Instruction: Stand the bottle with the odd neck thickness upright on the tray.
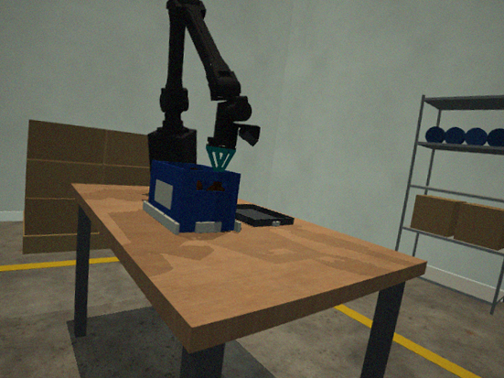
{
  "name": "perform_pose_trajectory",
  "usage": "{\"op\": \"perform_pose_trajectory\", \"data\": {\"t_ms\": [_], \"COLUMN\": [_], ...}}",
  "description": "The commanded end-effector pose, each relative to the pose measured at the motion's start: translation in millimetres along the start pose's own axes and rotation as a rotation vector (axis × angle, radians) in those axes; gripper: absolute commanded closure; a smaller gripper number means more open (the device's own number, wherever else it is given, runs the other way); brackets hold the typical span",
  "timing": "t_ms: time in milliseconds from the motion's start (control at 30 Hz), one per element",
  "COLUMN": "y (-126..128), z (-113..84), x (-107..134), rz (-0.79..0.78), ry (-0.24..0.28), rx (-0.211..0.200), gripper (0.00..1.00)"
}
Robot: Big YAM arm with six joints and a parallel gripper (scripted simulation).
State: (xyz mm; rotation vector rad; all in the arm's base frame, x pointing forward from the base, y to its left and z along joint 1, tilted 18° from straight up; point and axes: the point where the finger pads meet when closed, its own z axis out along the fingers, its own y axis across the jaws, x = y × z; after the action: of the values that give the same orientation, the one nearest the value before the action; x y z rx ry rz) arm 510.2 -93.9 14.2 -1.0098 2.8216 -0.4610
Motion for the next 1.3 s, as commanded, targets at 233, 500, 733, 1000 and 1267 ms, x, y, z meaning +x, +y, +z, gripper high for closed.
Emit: {"op": "perform_pose_trajectory", "data": {"t_ms": [233, 500, 733, 1000, 1267], "y": [-3, -2, -5, -5, -6], "z": [18.4, 27.8, 31.2, 34.6, 33.3], "x": [4, 4, 3, 1, 1], "rz": [-0.001, -0.003, 0.0, -0.001, 0.001], "ry": [0.001, 0.002, -0.001, -0.003, -0.006], "rx": [-0.003, -0.004, 0.0, 0.002, 0.005], "gripper": [0.39, 0.39, 0.39, 0.39, 0.39]}}
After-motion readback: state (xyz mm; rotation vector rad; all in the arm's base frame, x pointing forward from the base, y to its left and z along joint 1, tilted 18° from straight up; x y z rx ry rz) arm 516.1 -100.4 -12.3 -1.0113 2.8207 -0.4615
